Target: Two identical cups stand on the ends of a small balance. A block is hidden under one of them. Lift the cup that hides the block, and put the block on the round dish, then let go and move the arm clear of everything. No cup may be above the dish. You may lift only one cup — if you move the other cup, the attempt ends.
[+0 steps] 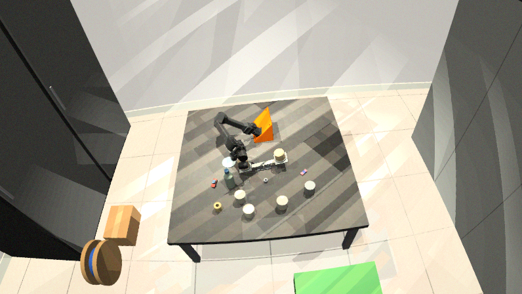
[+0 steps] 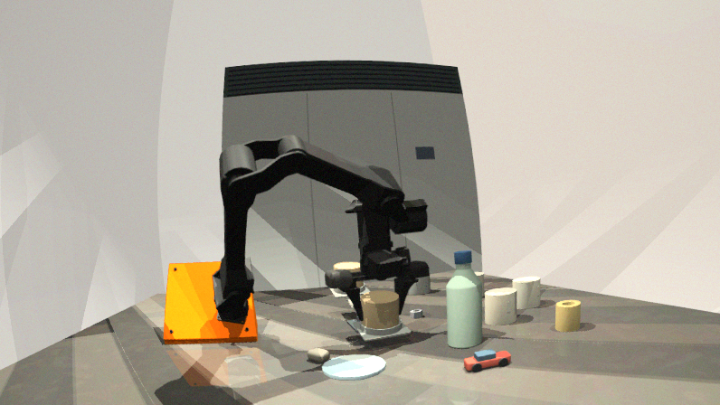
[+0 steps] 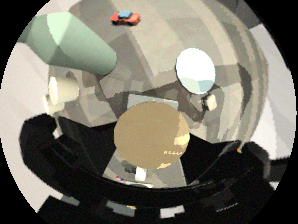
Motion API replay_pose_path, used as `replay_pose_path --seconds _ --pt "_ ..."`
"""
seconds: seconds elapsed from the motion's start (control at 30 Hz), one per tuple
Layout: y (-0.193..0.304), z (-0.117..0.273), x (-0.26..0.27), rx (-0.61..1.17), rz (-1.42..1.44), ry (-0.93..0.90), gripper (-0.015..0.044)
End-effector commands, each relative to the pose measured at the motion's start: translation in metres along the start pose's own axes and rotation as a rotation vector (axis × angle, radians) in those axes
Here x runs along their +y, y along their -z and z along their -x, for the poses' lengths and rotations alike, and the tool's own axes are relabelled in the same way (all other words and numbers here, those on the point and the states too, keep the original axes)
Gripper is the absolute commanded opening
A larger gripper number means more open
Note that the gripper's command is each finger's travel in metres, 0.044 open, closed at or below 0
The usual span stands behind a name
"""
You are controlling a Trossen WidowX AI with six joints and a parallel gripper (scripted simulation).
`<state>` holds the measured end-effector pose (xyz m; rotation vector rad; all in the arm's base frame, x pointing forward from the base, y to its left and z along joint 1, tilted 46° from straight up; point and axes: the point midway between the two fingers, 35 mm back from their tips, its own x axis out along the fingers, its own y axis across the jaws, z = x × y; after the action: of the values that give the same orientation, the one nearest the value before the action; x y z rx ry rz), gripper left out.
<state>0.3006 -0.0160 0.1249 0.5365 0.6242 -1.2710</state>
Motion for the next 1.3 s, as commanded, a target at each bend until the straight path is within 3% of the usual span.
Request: replay_pose_path --seconds 0.0,1.27 --pt "0.0 0.008 0.004 0.003 -0.006 -0.017 0.0" --pt "0.001 0.058 0.007 0.02 0.014 -0.074 0.0"
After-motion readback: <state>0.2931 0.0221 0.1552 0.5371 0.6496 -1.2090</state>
